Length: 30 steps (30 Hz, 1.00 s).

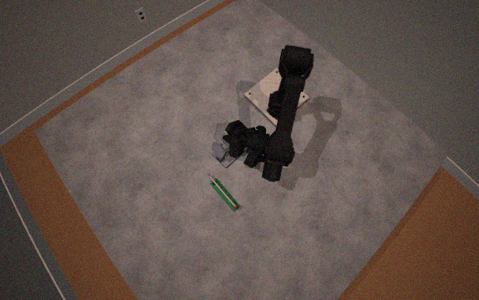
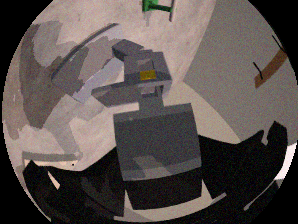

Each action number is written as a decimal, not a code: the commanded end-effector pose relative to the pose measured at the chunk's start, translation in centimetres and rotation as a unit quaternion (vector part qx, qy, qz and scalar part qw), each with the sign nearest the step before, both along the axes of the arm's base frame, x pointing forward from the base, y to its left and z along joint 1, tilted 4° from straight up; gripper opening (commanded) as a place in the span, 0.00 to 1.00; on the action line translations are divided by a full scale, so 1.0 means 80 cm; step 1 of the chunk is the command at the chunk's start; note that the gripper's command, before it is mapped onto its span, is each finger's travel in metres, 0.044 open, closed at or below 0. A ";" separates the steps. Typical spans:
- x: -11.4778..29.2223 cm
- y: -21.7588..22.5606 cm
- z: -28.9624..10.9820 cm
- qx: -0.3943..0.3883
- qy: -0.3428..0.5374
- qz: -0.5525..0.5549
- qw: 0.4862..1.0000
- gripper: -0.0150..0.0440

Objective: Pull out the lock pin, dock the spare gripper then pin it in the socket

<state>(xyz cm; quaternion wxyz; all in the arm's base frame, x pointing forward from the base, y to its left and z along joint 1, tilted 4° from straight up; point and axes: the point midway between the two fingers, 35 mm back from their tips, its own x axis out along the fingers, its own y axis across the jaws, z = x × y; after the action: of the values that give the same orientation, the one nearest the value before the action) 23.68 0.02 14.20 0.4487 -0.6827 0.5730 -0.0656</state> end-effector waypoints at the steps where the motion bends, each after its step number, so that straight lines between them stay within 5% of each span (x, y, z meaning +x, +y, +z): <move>1: 0.006 -0.001 -0.003 -0.008 0.000 0.003 1.000 0.25; 30: 0.019 0.000 -0.020 -0.003 0.003 0.001 1.000 0.30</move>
<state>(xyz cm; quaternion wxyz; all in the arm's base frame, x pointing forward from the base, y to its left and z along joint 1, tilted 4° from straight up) 25.22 -0.01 12.59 0.4440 -0.6856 0.5733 -0.0644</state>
